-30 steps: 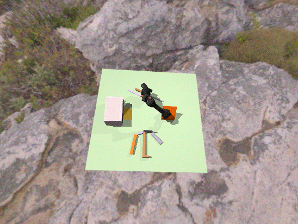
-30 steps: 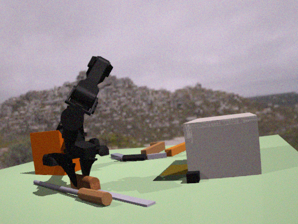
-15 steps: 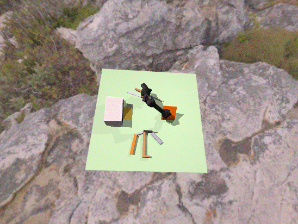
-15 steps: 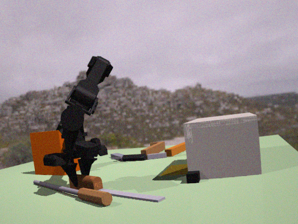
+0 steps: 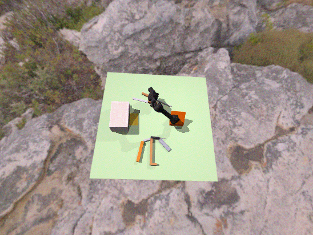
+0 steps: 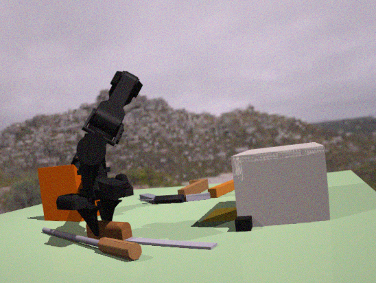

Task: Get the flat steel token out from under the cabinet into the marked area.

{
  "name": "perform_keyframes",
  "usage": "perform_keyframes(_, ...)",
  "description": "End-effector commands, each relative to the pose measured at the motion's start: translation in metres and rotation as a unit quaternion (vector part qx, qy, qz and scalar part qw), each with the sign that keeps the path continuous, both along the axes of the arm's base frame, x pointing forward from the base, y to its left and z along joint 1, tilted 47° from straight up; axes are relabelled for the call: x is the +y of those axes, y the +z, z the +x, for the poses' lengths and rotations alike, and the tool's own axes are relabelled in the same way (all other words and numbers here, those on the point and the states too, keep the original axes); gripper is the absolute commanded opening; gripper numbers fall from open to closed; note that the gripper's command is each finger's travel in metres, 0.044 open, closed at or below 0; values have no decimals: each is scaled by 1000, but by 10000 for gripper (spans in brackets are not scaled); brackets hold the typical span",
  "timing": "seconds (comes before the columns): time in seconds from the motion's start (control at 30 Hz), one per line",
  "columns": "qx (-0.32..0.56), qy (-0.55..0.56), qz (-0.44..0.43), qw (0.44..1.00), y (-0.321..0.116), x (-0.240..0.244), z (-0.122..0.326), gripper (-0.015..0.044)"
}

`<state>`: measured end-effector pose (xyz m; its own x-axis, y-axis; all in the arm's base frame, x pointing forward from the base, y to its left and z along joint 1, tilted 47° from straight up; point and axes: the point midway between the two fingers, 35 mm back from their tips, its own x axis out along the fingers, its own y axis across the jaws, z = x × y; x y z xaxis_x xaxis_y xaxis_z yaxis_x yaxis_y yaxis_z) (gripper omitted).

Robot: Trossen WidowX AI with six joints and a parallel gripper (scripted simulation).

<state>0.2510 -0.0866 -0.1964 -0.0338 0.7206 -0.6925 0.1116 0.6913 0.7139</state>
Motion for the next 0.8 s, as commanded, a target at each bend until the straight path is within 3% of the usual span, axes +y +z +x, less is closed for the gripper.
perform_keyframes(0.0,-17,14,0,1000,0,-1,1,0)
perform_keyframes(0.77,-82,77,3,994,0,-1,1,0)
